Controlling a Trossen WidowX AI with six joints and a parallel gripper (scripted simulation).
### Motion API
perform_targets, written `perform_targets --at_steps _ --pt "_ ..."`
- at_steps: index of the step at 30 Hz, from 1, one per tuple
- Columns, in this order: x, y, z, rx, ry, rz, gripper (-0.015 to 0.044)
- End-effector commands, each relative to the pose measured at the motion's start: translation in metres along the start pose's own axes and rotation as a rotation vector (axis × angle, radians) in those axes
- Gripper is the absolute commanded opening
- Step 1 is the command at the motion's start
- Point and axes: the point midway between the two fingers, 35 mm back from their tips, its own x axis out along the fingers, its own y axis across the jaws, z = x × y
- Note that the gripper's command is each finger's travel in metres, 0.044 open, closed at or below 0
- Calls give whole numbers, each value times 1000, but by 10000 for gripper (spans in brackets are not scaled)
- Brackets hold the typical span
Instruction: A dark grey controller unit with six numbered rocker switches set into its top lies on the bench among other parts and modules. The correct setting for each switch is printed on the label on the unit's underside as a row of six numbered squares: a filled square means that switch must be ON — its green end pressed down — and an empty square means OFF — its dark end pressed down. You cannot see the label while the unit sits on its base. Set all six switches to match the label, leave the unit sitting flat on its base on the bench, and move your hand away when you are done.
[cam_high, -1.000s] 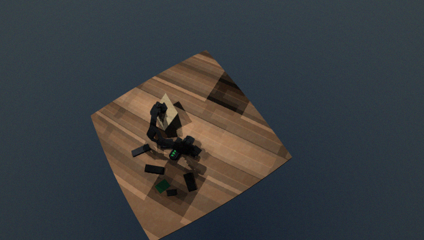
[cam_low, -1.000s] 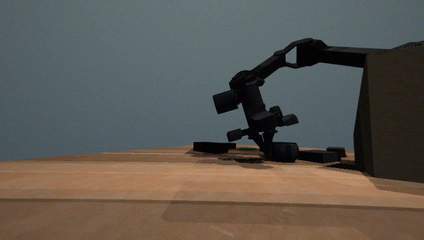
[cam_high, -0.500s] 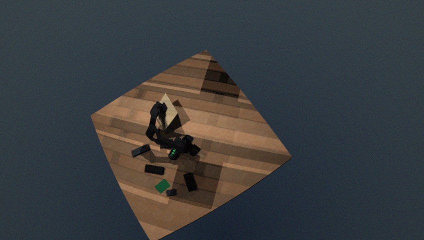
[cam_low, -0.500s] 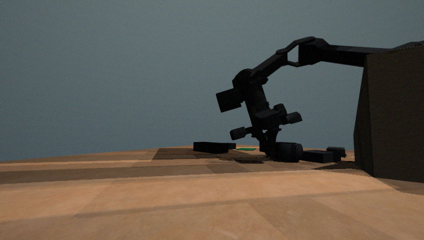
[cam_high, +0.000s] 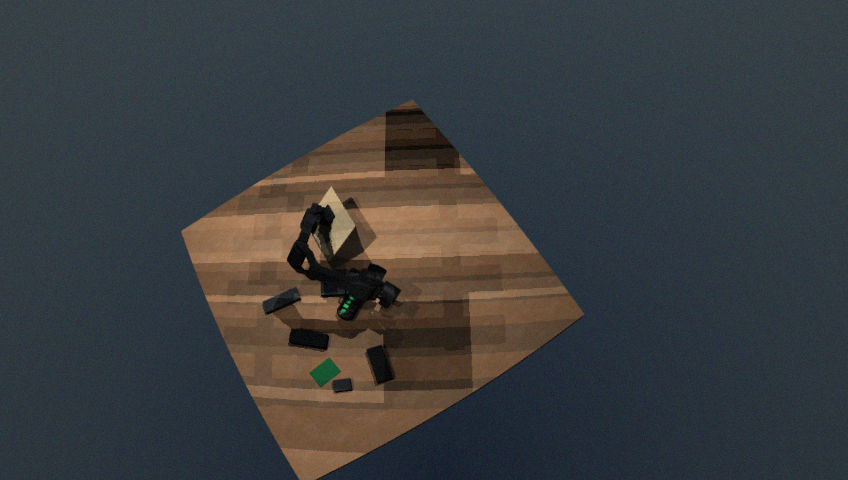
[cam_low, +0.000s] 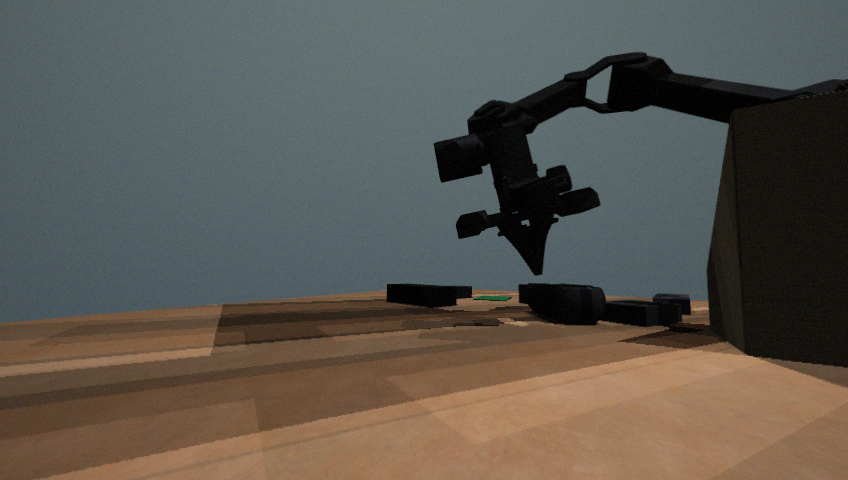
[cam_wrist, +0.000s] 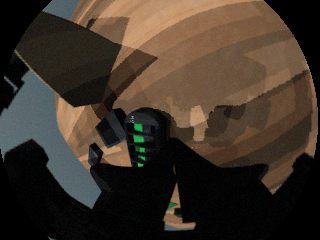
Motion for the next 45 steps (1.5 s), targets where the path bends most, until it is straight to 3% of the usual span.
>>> perform_targets --at_steps 1,9,45 --pt "-5 18 -1 -17 -3 -76 0" --pt "-6 52 3 -57 18 -222 0" --pt "36 42 1 -57 12 -221 0"
